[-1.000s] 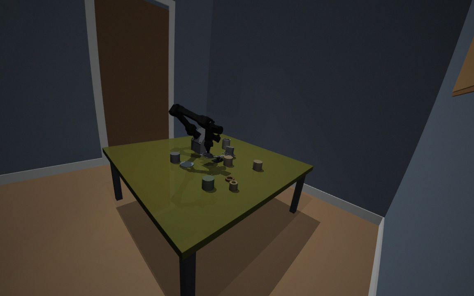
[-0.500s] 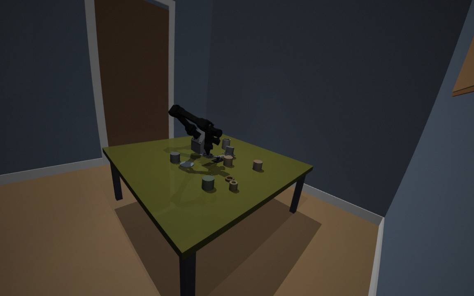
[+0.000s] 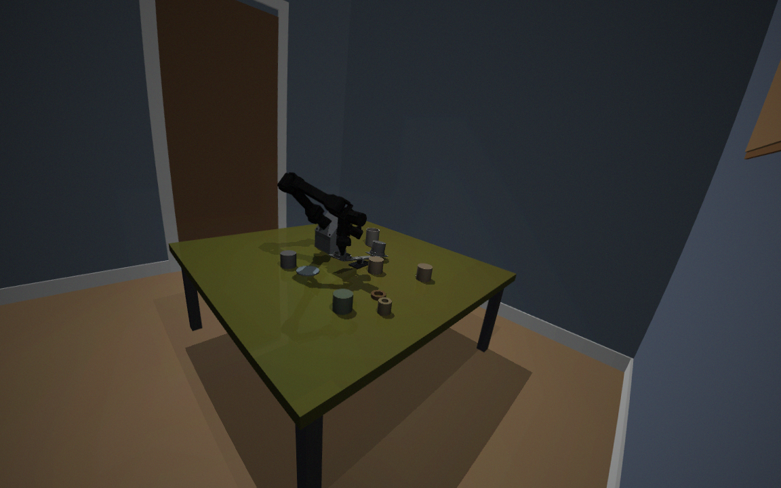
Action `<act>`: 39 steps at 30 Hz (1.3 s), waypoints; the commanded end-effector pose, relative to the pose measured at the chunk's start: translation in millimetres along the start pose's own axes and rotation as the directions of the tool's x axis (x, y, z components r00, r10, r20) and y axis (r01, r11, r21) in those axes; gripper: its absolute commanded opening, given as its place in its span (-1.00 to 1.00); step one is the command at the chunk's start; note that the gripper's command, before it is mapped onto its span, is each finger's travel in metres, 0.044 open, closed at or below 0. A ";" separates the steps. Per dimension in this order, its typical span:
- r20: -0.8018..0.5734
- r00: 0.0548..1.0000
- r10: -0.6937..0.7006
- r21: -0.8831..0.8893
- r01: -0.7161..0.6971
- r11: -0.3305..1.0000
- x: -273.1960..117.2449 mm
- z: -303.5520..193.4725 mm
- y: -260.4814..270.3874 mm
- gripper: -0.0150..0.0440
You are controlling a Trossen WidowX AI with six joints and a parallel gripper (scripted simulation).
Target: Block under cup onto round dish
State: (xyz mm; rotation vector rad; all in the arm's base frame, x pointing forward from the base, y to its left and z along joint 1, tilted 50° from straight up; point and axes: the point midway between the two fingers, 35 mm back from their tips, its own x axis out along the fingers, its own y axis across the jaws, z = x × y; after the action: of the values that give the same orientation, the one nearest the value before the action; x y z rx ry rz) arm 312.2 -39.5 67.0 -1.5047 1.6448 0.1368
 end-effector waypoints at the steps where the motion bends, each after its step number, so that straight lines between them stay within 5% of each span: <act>1: 0.008 1.000 -0.002 0.005 0.002 1.000 -16.8 3.2 -2.2 -0.49; 16: 0.005 1.000 -0.001 0.004 0.001 1.000 -91.5 0.8 -0.2 -0.49; 39: 0.018 1.000 0.003 0.005 -0.003 1.000 -2.0 -128.9 -21.5 -0.49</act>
State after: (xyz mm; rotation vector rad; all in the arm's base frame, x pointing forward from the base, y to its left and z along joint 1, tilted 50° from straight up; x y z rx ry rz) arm 275.3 -102.7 152.7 -1.4751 1.6265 0.1587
